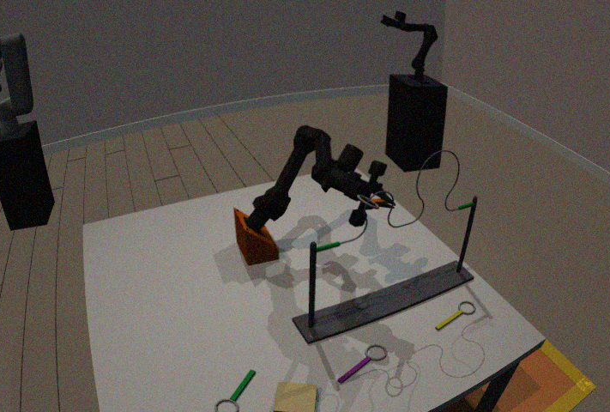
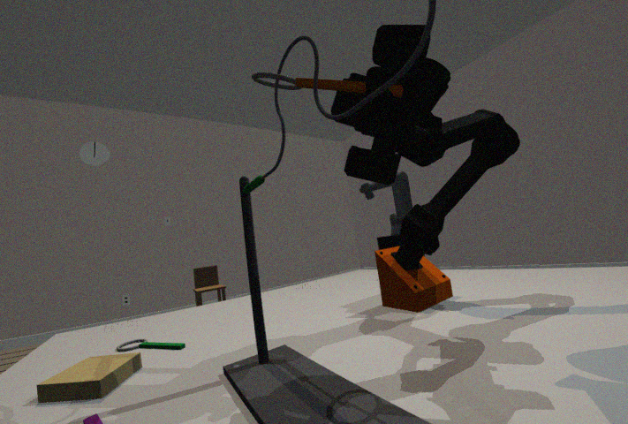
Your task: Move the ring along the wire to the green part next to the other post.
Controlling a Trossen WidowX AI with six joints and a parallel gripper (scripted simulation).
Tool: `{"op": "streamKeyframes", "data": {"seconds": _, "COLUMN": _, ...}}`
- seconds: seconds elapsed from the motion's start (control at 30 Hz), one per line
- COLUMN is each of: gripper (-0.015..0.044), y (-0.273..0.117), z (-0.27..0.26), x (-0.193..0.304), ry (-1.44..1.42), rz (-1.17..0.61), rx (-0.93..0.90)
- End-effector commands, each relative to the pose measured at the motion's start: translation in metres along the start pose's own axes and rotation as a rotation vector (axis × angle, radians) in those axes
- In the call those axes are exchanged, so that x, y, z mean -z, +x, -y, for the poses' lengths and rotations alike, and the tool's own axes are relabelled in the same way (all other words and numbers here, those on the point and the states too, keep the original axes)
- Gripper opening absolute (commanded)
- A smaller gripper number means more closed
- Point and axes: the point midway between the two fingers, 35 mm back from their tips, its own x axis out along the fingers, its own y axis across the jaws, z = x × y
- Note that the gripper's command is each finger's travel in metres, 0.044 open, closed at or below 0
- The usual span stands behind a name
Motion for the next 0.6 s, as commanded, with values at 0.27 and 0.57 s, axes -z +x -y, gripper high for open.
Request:
{"op": "streamKeyframes", "data": {"seconds": 0.27, "gripper": -0.0150, "y": 0.001, "z": -0.015, "x": -0.003, "ry": 0.232, "rz": 0.035, "rx": -0.125}}
{"op": "streamKeyframes", "data": {"seconds": 0.57, "gripper": -0.0150, "y": 0.000, "z": -0.027, "x": -0.007, "ry": 0.405, "rz": 0.057, "rx": -0.222}}
